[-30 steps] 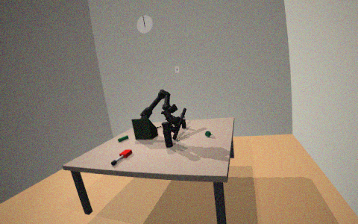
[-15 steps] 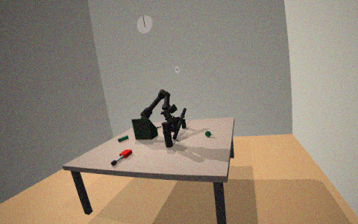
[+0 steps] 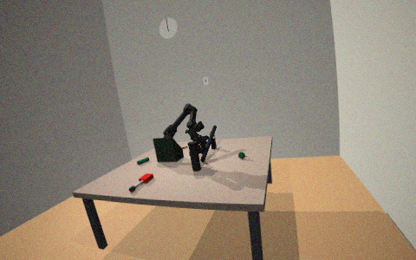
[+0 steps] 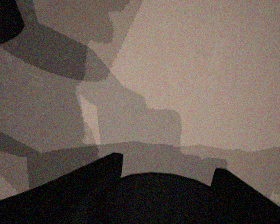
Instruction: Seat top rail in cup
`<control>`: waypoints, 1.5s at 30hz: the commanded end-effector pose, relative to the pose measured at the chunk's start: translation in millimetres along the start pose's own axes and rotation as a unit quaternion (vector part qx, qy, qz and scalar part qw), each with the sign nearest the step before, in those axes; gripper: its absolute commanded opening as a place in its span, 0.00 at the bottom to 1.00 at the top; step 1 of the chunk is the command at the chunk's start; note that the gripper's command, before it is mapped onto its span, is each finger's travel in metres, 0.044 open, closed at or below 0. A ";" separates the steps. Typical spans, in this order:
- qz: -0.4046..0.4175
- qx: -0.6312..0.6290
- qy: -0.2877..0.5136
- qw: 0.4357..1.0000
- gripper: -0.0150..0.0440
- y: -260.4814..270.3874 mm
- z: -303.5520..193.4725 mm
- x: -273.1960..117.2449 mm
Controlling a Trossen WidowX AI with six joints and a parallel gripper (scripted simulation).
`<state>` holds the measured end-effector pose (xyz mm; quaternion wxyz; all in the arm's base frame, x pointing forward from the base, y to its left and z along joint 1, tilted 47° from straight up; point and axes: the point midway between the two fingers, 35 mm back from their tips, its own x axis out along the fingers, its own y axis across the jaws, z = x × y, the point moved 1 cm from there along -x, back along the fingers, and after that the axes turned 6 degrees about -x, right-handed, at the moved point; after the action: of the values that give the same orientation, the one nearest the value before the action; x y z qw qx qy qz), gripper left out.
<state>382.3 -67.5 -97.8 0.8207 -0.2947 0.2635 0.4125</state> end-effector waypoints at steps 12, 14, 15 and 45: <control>-0.003 -0.040 -0.020 0.999 0.25 7.9 -1.8 -5.3; -0.003 -0.047 -0.024 0.999 0.25 9.2 -2.0 -6.1; -0.004 -0.052 -0.027 0.998 0.25 10.1 -2.1 -6.6; -0.008 -0.134 -0.073 0.988 0.25 25.2 -5.4 -15.1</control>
<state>355.7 -65.2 -96.9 0.7962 -0.3676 0.1510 0.4562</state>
